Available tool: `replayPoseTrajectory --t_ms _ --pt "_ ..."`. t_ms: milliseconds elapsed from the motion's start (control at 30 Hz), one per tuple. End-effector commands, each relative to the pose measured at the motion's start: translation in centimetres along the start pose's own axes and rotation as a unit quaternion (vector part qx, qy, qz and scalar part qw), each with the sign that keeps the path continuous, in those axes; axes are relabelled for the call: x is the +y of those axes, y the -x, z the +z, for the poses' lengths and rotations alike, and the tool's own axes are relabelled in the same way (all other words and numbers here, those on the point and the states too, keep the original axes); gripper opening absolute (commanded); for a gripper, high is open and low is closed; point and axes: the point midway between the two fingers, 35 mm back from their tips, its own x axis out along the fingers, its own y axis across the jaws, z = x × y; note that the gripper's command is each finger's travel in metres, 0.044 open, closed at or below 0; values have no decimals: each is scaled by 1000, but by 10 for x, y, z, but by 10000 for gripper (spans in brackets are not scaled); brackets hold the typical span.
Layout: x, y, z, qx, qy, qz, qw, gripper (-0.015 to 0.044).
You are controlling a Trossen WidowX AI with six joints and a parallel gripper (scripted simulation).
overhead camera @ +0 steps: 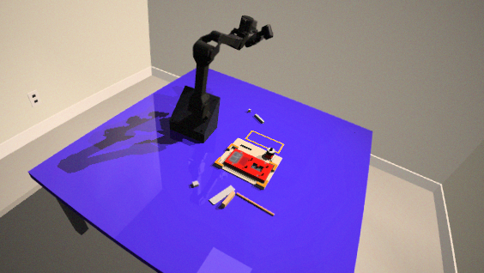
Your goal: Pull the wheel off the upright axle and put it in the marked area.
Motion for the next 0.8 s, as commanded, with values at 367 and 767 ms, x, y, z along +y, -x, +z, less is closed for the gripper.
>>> replayPoseTrajectory --t_ms 367,767 --pt "-83 -4 -170 240 -449 -94 856 300" --pt "-112 35 -277 345 -661 -226 627 300"
